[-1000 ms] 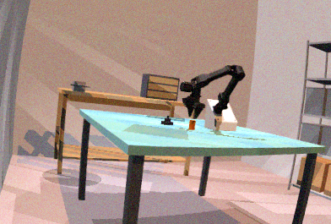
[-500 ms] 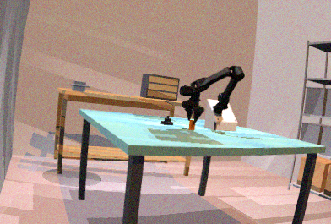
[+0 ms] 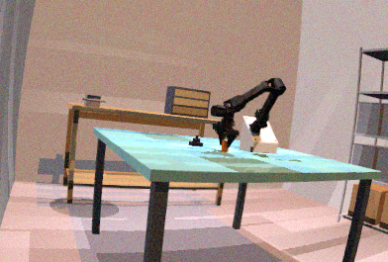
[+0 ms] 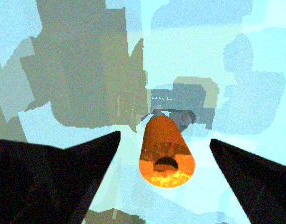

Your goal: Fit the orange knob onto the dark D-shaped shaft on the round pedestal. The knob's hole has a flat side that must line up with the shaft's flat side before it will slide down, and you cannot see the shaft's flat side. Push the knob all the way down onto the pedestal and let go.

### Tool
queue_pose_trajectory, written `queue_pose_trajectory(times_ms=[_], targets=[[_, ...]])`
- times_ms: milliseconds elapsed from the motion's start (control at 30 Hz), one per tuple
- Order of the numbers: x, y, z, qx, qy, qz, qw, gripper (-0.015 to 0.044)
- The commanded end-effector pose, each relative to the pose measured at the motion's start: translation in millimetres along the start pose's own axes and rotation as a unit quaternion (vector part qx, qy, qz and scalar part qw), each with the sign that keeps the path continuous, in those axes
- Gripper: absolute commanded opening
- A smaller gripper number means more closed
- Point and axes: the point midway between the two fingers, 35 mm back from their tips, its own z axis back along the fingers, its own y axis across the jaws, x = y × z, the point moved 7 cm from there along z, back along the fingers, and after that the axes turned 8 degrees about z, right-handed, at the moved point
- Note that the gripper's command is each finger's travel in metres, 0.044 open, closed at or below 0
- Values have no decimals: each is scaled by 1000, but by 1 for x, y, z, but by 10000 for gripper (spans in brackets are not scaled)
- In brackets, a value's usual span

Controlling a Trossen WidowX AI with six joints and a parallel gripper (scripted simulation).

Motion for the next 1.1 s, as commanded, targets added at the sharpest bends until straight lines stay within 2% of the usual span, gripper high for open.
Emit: queue_pose_trajectory(times_ms=[0, 267, 600, 833, 1000, 1067], targets=[[-2, 0, -8, 3, 3, -5, 1000, 440], [-4, 1, -18, 5, 3, -5, 1000, 440], [-4, 1, -18, 5, 3, -5, 1000, 177], [-4, 1, -18, 5, 3, -5, 1000, 131], [1, -4, -6, -5, -21, -23, 999, 0], [3, -6, 2, -10, -29, -29, 999, 0]])
